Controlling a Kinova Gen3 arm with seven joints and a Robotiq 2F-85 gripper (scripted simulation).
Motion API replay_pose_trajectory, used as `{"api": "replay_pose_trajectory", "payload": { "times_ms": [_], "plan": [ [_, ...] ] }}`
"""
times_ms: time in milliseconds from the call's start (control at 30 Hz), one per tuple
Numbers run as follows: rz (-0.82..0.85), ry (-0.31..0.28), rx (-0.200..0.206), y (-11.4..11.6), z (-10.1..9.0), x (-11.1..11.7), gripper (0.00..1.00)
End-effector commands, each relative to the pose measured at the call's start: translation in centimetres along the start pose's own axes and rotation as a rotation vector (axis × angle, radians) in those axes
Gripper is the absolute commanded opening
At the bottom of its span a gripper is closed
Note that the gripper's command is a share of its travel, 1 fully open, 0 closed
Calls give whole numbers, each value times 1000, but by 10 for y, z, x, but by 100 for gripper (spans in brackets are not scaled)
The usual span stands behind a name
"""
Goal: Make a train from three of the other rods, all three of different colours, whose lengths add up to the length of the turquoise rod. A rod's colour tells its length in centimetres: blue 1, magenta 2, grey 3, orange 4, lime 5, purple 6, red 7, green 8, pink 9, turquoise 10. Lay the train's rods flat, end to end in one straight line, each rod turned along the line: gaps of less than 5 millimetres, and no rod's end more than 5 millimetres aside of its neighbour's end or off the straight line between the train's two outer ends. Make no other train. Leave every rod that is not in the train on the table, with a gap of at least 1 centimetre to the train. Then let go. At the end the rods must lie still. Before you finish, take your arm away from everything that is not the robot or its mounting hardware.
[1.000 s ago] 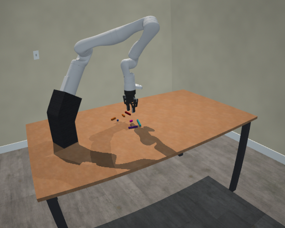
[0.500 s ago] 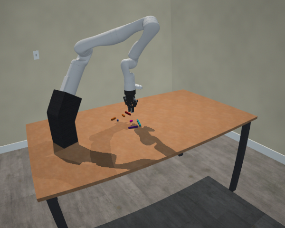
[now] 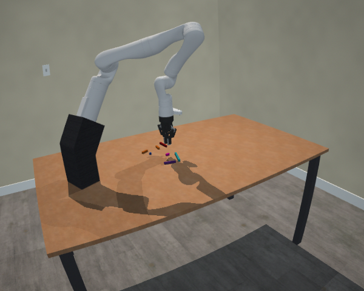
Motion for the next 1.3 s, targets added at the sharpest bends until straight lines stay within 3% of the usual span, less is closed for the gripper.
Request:
{"api": "replay_pose_trajectory", "payload": {
  "times_ms": [0, 800, 1267],
  "plan": [
    [0, -1, 4, -1, 3, 0, 24],
    [0, -1, 4, -2, 36, 0, 24],
    [0, -1, 4, -2, 45, 0, 24]
  ]
}}
Point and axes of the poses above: the point where the finger pads meet when closed, its own z axis out along the fingers, its own y axis across the jaws, x = y × z, the point moved 9 cm from there along -z, back along the fingers, and after that the axes turned 6 degrees about -z, right-handed, at the moved point
